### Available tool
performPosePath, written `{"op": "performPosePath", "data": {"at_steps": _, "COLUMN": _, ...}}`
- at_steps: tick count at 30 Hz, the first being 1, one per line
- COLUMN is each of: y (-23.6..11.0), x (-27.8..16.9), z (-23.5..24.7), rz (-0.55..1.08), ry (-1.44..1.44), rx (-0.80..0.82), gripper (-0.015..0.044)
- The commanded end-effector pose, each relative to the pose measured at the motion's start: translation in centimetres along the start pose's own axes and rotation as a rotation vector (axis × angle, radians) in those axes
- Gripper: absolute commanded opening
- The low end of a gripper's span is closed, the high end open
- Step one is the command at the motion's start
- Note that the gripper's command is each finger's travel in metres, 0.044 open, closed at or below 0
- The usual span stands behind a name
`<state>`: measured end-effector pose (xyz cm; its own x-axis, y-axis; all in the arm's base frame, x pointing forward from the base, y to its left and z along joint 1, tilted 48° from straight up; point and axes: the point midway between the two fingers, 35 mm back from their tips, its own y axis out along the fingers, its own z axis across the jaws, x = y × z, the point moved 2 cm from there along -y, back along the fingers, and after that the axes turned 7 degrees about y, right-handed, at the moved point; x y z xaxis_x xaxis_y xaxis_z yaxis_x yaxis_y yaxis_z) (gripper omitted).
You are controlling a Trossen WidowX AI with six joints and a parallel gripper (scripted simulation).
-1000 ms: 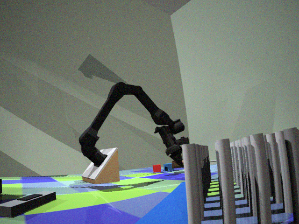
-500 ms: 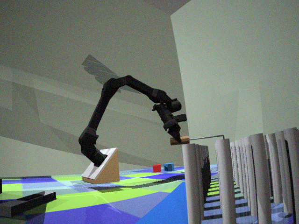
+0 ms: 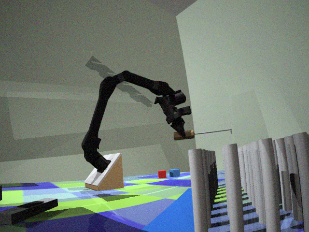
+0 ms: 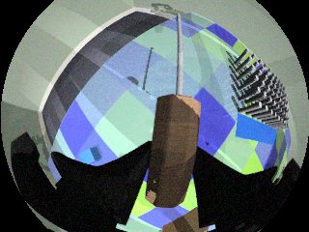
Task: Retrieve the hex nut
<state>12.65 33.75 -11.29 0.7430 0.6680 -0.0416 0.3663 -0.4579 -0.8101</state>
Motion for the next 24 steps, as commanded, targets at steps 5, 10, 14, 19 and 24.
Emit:
{"op": "performPosePath", "data": {"at_steps": 5, "y": -2.1, "x": 1.8, "z": -5.0, "rz": -0.017, "ry": 0.009, "rx": 0.016, "gripper": 0.0}}
{"op": "performPosePath", "data": {"at_steps": 10, "y": -3.0, "x": 2.4, "z": -8.2, "rz": -0.02, "ry": 0.013, "rx": 0.021, "gripper": 0.0}}
{"op": "performPosePath", "data": {"at_steps": 14, "y": -3.5, "x": 2.6, "z": -10.8, "rz": -0.022, "ry": 0.017, "rx": 0.022, "gripper": 0.0}}
{"op": "performPosePath", "data": {"at_steps": 19, "y": -4.1, "x": 2.7, "z": -14.0, "rz": -0.025, "ry": 0.022, "rx": 0.022, "gripper": 0.0}}
{"op": "performPosePath", "data": {"at_steps": 24, "y": -4.6, "x": 2.5, "z": -17.3, "rz": -0.027, "ry": 0.028, "rx": 0.02, "gripper": 0.0}}
